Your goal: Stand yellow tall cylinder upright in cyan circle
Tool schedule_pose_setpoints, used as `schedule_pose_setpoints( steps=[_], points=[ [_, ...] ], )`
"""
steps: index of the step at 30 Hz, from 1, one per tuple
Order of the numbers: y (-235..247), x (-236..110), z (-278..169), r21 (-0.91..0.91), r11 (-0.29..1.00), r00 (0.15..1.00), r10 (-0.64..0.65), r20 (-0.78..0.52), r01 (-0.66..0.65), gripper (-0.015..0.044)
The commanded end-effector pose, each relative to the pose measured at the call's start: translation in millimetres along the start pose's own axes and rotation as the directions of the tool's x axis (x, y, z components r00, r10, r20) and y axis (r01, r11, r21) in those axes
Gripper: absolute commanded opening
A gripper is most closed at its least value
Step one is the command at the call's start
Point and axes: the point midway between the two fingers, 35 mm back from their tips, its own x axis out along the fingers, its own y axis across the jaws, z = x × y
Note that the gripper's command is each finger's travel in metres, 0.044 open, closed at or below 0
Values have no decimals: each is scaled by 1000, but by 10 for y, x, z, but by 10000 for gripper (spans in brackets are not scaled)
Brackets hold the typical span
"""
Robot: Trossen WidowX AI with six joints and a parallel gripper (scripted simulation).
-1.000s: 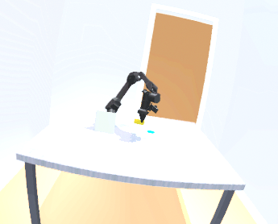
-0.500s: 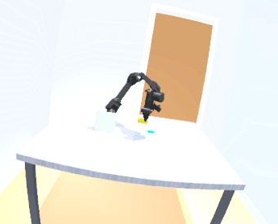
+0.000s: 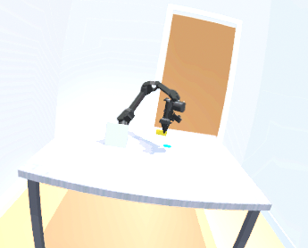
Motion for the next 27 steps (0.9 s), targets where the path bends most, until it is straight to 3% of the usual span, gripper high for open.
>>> schedule_pose_setpoints(
  steps=[1, 27],
  points=[
    [128, -28, 44, 8, 1000, 1000, 3, 6, -3, 105],
    [826, -101, 141, 53, 998, 1000, 21, 12, -21, 105]
  ],
)
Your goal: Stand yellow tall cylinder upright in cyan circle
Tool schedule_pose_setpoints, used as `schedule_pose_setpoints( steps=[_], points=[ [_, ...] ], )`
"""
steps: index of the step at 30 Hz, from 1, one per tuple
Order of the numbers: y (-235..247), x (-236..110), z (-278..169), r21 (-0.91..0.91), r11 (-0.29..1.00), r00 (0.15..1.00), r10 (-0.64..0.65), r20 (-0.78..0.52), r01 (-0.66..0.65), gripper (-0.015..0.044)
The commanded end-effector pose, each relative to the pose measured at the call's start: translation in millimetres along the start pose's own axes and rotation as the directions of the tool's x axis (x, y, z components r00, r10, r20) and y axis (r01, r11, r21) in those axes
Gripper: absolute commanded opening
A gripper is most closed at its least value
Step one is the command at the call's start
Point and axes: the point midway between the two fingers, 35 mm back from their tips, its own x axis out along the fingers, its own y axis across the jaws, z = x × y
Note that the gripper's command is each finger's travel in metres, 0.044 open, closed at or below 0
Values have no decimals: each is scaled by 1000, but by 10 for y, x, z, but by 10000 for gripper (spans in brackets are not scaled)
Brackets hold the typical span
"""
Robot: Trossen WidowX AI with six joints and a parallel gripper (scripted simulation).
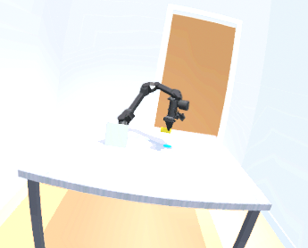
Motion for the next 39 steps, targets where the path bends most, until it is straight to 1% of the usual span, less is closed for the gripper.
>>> schedule_pose_setpoints(
  steps=[1, 33, 39],
  points=[
    [144, -20, 6, 7, 1000, 1000, 8, 3, -8, 105],
    [1047, -65, -152, 59, 997, 999, 52, -14, -51, 105],
    [1087, -61, -167, 60, 997, 999, 50, -14, -49, 105]
  ],
)
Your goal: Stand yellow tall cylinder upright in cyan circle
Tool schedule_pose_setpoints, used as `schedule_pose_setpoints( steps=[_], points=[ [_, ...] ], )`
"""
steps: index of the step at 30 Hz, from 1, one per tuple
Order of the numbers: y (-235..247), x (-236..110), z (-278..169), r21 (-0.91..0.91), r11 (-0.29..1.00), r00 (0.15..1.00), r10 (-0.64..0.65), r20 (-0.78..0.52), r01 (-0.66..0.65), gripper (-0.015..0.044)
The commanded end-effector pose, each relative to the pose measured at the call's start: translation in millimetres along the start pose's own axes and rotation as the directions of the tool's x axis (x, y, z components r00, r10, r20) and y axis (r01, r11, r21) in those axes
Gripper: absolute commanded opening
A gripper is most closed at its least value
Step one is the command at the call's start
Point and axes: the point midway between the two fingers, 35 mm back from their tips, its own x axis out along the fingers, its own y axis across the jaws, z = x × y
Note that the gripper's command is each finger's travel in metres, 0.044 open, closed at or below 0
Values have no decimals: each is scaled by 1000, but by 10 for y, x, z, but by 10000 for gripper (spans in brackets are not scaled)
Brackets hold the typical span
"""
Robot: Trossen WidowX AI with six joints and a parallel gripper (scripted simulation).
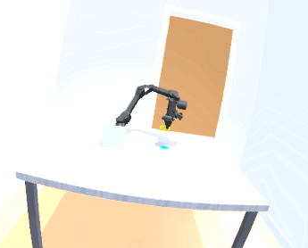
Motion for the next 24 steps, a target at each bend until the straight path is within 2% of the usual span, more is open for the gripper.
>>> schedule_pose_setpoints(
  steps=[1, 24],
  points=[
    [33, 3, -12, 2, 1000, 1000, -3, 3, 3, 105],
    [-51, 165, -18, -34, 991, 989, -125, 82, 129, 105]
  ],
)
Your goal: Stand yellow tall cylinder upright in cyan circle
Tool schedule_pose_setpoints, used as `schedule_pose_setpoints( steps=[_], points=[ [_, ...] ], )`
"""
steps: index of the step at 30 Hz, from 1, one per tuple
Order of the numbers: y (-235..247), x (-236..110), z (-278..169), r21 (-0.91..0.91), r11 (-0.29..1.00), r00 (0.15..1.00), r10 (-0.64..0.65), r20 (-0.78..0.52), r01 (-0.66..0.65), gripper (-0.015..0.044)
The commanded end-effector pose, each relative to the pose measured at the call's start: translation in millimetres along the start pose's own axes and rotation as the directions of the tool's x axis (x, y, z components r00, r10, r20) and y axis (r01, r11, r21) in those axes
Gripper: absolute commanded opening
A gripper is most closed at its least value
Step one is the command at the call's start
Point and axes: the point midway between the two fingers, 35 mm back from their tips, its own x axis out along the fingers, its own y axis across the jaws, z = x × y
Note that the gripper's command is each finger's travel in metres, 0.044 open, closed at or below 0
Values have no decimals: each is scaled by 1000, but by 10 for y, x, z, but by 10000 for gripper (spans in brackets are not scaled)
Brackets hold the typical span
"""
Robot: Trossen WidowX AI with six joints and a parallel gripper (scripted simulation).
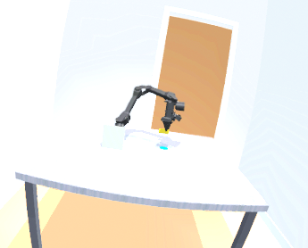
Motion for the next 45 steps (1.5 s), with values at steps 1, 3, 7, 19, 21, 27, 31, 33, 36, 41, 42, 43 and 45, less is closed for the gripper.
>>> schedule_pose_setpoints(
  steps=[1, 3, 7, 19, 21, 27, 31, 33, 36, 41, 42, 43, 45],
  points=[
    [-26, 44, -11, -3, 1000, 1000, -28, 14, 28, 105],
    [-31, 57, -12, -6, 999, 999, -38, 22, 38, 105],
    [-41, 82, -12, -12, 998, 998, -57, 39, 58, 105],
    [-67, 149, -8, -25, 993, 989, -111, 93, 114, 105],
    [-71, 159, -7, -27, 992, 988, -119, 102, 123, 105],
    [-82, 188, -3, -31, 988, 981, -143, 132, 148, 105],
    [-88, 206, 1, -33, 986, 976, -157, 152, 164, 105],
    [-91, 215, 2, -34, 984, 973, -164, 163, 172, 105],
    [-94, 227, 5, -35, 982, 968, -175, 179, 184, 105],
    [-100, 246, 11, -36, 979, 960, -190, 206, 202, 105],
    [-101, 249, 12, -36, 978, 958, -193, 211, 205, 105],
    [-102, 253, 13, -36, 977, 956, -196, 217, 209, 105],
    [-104, 260, 15, -36, 976, 953, -202, 228, 215, 105]
  ],
)
